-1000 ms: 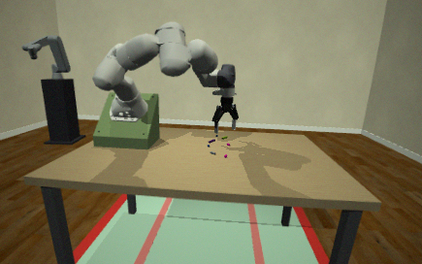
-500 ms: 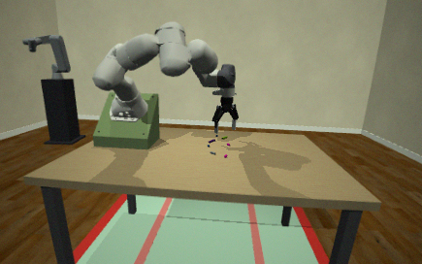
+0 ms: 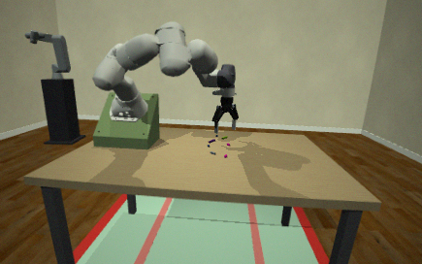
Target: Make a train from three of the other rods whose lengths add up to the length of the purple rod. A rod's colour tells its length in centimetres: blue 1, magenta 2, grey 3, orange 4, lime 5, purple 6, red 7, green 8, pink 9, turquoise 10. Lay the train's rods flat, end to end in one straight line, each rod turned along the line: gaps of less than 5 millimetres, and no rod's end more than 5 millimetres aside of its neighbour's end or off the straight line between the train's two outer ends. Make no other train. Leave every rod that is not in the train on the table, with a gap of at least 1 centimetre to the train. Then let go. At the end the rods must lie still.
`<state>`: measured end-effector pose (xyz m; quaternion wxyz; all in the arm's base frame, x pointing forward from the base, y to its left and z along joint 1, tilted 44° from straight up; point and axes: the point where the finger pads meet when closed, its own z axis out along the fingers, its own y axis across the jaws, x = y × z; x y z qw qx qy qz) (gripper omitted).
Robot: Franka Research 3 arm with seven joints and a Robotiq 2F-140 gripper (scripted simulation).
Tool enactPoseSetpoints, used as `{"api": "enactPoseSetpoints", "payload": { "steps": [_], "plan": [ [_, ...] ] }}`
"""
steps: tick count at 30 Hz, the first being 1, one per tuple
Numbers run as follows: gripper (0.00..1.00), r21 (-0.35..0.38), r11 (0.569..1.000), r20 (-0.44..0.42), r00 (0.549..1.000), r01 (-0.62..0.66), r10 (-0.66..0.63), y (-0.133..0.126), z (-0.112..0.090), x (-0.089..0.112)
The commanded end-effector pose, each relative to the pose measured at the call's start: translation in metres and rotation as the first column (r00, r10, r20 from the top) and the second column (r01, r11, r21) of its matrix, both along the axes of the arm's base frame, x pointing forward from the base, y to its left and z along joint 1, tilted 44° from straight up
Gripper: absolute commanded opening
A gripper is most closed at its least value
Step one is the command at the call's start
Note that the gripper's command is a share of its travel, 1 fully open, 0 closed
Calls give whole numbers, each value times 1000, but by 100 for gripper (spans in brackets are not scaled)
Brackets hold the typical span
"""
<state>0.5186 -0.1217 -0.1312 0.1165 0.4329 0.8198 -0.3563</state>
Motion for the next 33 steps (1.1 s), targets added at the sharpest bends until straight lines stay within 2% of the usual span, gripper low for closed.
{"api": "enactPoseSetpoints", "payload": {
  "steps": [1, 18, 22, 25, 33],
  "plan": [
    [100, -4, 1000, -4, 1000, -5, 5, -1, 1, 0],
    [100, -5, 1000, 4, 1000, 4, -4, -1, 1, 0],
    [100, -12, 998, 56, 997, 58, -57, -2, 2, 0],
    [100, -18, 989, 139, 980, 144, -141, -5, 5, 0],
    [100, -17, 973, 222, 950, 230, -221, -7, 7, 0]
  ]
}}
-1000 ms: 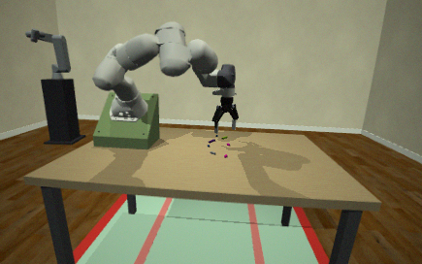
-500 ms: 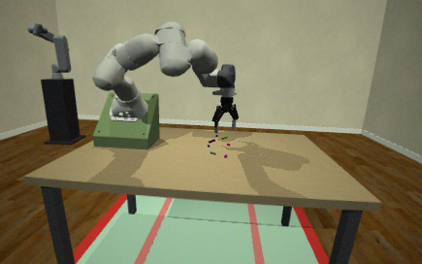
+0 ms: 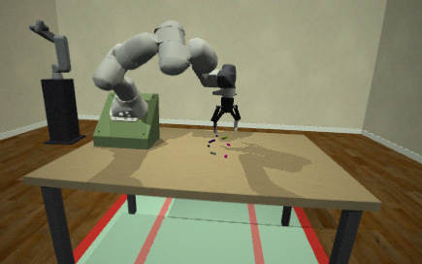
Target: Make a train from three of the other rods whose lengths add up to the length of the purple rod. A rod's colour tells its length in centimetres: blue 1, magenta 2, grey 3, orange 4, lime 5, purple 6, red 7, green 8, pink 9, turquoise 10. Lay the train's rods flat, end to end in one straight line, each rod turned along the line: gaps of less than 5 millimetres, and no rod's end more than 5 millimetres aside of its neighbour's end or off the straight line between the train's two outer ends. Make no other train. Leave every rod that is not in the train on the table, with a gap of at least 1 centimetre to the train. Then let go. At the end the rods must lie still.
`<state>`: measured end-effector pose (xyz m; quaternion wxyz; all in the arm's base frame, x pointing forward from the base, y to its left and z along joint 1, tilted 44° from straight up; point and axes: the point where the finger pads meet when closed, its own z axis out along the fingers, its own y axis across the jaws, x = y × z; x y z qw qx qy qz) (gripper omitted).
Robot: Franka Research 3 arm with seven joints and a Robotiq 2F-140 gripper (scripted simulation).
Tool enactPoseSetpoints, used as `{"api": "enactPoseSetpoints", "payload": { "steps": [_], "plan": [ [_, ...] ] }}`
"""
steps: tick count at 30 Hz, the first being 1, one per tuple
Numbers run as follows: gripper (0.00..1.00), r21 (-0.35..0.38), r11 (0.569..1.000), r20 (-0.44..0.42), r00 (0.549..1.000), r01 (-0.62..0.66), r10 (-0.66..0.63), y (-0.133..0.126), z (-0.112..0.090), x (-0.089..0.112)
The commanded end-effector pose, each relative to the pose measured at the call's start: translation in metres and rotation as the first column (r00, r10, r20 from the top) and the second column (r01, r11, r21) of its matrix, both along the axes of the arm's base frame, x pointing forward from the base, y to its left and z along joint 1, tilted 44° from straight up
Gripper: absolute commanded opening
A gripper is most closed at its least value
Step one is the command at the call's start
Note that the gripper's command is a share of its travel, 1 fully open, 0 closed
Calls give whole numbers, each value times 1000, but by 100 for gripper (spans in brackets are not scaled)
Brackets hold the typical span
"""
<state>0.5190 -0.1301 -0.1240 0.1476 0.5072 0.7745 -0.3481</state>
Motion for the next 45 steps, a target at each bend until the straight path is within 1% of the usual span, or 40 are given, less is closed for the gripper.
{"api": "enactPoseSetpoints", "payload": {
  "steps": [1, 2, 14, 16, 18, 19, 26, 33, 35, 36, 45],
  "plan": [
    [100, -11, 996, 100, 991, 93, -91, 2, 0, -1],
    [100, -12, 992, 131, 984, 124, -122, 1, 0, -1],
    [100, -9, 966, 262, 933, 260, -249, -3, 4, -1],
    [100, -7, 959, 283, 921, 282, -269, -3, 5, -1],
    [100, -7, 959, 283, 921, 282, -269, -3, 5, -1],
    [100, -3, 950, 312, 903, 312, -296, -4, 5, -1],
    [100, 12, 922, 384, 850, 386, -361, -6, 7, -1],
    [100, 33, 889, 452, 786, 457, -421, -8, 10, -1],
    [100, 33, 889, 452, 786, 457, -421, -8, 10, -1],
    [100, 42, 874, 478, 758, 484, -443, -9, 10, -1],
    [100, 80, 821, 556, 658, 565, -507, -12, 13, -1]
  ]
}}
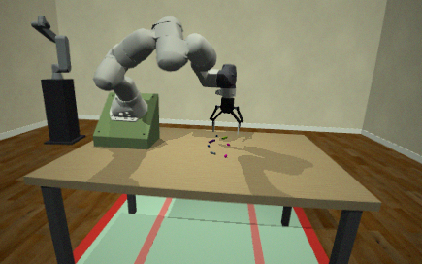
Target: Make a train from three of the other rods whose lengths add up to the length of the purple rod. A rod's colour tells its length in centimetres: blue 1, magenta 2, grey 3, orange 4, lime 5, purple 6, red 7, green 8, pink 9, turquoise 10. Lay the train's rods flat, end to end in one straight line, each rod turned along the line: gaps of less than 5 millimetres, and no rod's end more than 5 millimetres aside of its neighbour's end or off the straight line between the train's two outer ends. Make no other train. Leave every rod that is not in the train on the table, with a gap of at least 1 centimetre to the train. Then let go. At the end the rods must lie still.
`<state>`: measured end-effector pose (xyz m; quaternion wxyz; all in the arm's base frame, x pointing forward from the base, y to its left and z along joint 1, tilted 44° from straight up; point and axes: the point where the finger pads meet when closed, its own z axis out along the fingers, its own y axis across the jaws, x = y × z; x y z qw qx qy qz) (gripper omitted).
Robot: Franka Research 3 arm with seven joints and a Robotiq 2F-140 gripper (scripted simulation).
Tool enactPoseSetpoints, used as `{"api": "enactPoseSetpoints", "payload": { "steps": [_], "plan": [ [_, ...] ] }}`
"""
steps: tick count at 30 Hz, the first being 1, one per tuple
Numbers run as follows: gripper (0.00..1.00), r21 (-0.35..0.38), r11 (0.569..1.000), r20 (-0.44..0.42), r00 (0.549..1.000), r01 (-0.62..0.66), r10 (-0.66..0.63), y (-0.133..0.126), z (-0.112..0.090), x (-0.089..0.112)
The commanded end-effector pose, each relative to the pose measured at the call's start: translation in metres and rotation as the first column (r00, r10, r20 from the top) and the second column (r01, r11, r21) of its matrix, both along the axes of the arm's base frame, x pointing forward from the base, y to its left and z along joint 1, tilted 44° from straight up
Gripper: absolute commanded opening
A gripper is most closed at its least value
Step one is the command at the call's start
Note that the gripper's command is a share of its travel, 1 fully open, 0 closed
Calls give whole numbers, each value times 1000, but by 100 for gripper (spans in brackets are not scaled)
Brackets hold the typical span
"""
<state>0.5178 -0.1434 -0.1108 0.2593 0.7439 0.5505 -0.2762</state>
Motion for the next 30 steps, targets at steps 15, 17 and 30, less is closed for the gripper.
{"api": "enactPoseSetpoints", "payload": {
  "steps": [15, 17, 30],
  "plan": [
    [100, -8, 963, 273, 927, 269, -257, -3, 4, -1],
    [100, -5, 957, 295, 915, 291, -277, -4, 5, -1],
    [100, 23, 905, 424, 815, 426, -394, -7, 9, -1]
  ]
}}
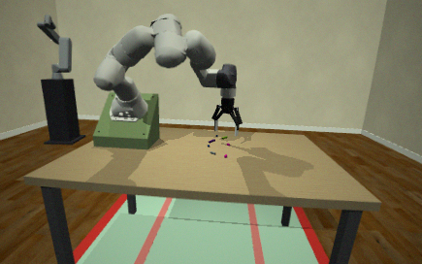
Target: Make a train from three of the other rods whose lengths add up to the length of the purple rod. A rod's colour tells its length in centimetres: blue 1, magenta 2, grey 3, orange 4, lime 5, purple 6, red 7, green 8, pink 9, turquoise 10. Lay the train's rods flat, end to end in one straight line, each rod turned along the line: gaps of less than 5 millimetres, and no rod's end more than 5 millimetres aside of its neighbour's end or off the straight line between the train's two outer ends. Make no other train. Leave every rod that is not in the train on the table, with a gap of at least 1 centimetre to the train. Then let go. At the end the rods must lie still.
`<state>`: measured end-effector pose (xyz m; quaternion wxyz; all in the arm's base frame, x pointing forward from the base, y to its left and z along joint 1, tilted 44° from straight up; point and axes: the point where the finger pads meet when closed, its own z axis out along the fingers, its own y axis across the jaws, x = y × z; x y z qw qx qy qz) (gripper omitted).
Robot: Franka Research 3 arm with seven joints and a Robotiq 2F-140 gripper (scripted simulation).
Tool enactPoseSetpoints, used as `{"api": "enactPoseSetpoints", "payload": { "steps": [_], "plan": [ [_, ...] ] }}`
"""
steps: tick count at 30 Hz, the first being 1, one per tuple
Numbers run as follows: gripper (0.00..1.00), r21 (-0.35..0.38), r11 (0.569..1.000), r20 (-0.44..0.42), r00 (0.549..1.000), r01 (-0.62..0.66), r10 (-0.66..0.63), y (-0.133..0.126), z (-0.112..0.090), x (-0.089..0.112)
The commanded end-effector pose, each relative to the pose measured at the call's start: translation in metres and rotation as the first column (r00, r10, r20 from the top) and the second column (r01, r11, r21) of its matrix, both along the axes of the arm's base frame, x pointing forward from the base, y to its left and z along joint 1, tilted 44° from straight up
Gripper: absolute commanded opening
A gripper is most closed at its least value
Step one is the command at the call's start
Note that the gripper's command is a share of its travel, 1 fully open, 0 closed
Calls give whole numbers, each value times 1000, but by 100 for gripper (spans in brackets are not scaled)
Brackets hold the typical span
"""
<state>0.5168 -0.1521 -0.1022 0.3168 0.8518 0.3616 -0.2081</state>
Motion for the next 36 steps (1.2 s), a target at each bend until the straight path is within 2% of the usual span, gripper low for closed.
{"api": "enactPoseSetpoints", "payload": {
  "steps": [1, 9, 11, 12, 26, 28, 29, 36],
  "plan": [
    [100, -12, 994, 123, 986, 113, -111, 1, 0, 0],
    [100, -12, 979, 212, 957, 205, -198, -1, 3, 0],
    [100, -12, 979, 212, 957, 205, -198, -1, 3, 0],
    [100, -10, 972, 242, 944, 236, -226, -2, 3, 0],
    [100, 13, 922, 389, 847, 388, -362, -6, 7, -1],
    [100, 13, 922, 389, 847, 388, -362, -6, 7, -1],
    [100, 21, 909, 416, 823, 416, -386, -7, 8, -1],
    [100, 44, 873, 482, 755, 485, -444, -9, 10, -2]
  ]
}}
